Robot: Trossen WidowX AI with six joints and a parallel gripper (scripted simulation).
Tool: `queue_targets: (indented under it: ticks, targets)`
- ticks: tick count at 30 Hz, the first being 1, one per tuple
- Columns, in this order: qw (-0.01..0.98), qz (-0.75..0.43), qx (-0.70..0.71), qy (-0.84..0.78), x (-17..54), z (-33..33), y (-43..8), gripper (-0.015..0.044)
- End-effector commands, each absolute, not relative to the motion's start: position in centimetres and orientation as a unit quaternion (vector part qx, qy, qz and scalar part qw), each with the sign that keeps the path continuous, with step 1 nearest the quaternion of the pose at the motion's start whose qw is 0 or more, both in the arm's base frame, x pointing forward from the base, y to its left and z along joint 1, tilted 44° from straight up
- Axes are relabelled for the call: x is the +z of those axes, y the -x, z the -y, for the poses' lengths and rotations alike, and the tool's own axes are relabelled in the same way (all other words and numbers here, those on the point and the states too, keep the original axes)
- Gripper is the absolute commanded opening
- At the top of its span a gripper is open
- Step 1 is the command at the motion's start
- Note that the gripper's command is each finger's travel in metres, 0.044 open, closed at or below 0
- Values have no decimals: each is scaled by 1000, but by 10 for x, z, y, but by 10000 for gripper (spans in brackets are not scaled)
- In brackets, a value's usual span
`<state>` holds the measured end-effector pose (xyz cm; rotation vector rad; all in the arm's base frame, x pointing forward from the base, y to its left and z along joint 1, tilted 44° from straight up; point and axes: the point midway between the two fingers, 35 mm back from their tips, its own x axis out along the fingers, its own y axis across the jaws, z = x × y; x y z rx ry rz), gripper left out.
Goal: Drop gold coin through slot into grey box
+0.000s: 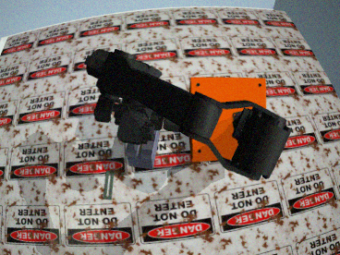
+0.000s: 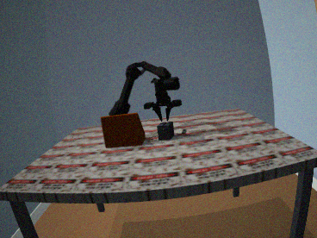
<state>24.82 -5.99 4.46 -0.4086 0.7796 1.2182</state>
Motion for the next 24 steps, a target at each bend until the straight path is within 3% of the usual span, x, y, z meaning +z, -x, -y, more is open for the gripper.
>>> queue_targets:
  ticks: [1, 5, 16, 24]
  targets:
    - [731, -354, 553, 186, 45, 60, -248, 161]
    - [731, -354, 553, 186, 45, 60, -248, 161]
    - [731, -354, 553, 184, 73, 86, -242, 440]
    - [732, -353, 554, 181, 89, 99, -236, 440]
